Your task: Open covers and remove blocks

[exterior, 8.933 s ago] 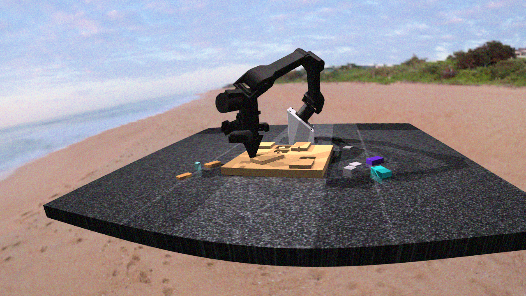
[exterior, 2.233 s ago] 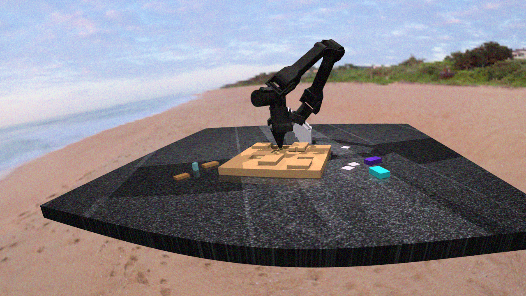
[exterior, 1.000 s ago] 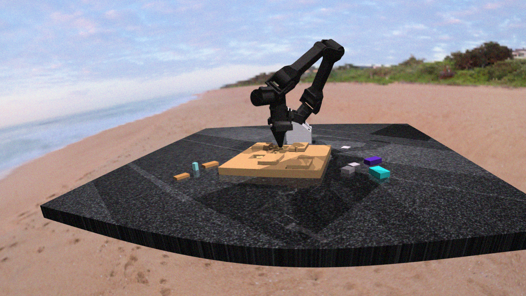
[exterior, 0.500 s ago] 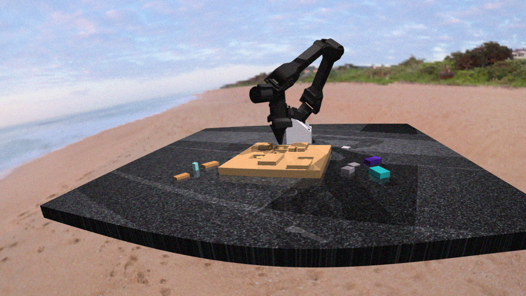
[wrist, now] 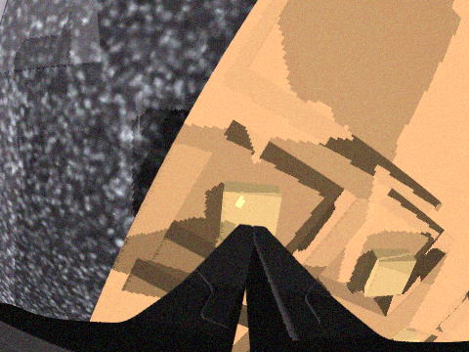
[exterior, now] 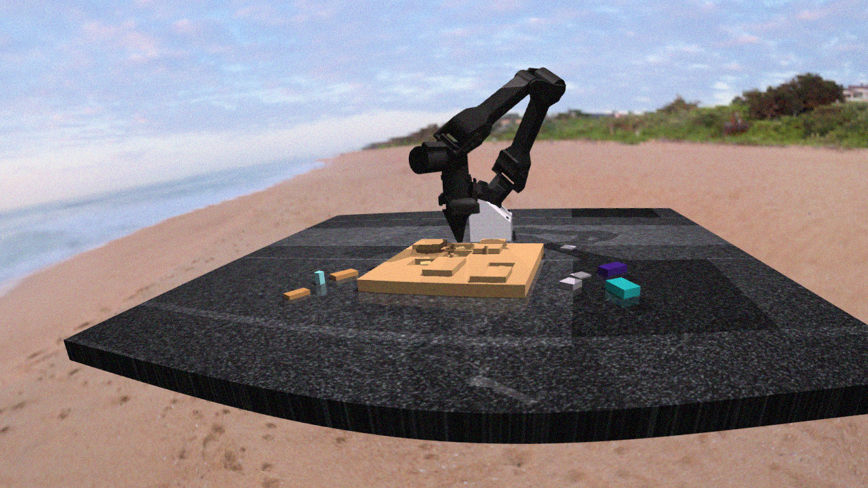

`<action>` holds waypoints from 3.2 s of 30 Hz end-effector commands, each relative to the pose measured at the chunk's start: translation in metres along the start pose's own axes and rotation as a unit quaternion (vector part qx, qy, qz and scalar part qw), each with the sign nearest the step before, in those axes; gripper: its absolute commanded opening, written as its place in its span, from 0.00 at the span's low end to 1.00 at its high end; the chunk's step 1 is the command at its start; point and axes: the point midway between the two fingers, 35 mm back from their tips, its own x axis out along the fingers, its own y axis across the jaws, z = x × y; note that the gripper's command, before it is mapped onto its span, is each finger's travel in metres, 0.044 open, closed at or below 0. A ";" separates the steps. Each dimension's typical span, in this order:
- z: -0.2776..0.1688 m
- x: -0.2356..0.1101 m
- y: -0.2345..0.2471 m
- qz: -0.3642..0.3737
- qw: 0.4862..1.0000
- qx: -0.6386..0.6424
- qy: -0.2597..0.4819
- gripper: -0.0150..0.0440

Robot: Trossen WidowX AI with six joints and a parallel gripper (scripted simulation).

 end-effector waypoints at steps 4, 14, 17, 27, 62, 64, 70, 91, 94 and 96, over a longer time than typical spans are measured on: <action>0.000 0.000 0.000 0.001 1.000 -0.003 0.001 0.25; 0.000 0.006 0.000 0.001 1.000 -0.002 0.001 0.25; -0.001 0.009 0.000 0.001 1.000 -0.002 0.001 0.25; -0.001 0.011 0.000 0.001 1.000 -0.003 0.001 0.25; 0.001 0.015 -0.004 0.001 1.000 0.013 0.001 0.25; 0.001 0.015 -0.004 0.001 1.000 0.013 0.001 0.25; 0.001 0.015 -0.004 0.001 1.000 0.013 0.001 0.25; 0.000 -0.007 -0.002 0.002 1.000 0.017 0.001 0.43; -0.001 -0.024 -0.002 0.002 1.000 0.015 0.002 0.50; 0.000 -0.036 -0.002 0.002 1.000 0.014 0.002 0.50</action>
